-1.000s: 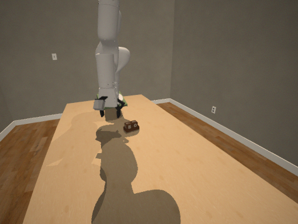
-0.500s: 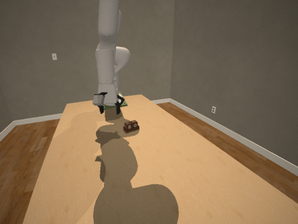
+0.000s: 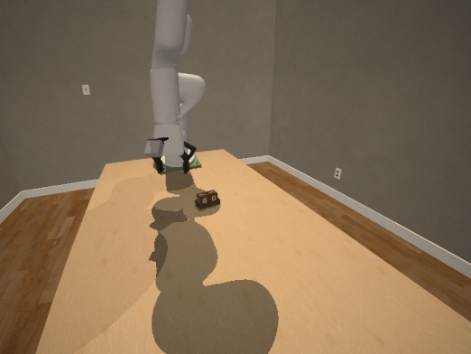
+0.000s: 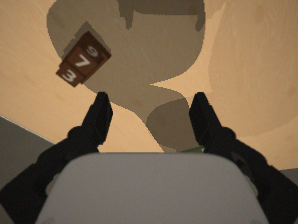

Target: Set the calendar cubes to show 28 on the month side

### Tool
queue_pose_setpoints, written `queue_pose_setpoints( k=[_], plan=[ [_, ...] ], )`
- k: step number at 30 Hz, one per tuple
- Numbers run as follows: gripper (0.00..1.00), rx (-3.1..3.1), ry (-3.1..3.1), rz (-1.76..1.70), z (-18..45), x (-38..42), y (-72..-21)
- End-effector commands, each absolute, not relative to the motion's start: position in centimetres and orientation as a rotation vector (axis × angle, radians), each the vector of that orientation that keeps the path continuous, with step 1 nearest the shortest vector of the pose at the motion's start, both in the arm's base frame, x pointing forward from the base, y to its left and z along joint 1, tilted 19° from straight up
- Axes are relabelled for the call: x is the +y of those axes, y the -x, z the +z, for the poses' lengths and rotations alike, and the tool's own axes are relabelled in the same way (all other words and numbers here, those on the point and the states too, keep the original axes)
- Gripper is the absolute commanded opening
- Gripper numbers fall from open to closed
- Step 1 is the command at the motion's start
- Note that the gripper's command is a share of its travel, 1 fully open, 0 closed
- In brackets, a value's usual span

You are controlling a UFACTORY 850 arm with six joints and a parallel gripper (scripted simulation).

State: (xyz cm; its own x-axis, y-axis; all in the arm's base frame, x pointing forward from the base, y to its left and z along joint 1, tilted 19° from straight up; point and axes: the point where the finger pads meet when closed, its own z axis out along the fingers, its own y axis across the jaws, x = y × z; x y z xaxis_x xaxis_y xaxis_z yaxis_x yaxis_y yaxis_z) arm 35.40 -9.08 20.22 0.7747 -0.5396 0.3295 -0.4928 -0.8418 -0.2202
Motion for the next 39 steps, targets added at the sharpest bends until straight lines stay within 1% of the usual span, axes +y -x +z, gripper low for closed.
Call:
queue_pose_setpoints(
  k=[1,20,24,33,39],
  plan=[
    [1.00,0.843,2.874,-0.478,20.9,-9.1,-35.2],
    [1.00,0.831,2.879,-0.479,21.1,-9.1,-35.2],
    [1.00,0.580,2.969,-0.487,21.1,-8.3,-35.7],
    [1.00,0.320,3.036,-0.493,21.2,-7.5,-36.2],
    [1.00,0.010,3.086,-0.498,21.3,-6.6,-36.8]
  ],
)
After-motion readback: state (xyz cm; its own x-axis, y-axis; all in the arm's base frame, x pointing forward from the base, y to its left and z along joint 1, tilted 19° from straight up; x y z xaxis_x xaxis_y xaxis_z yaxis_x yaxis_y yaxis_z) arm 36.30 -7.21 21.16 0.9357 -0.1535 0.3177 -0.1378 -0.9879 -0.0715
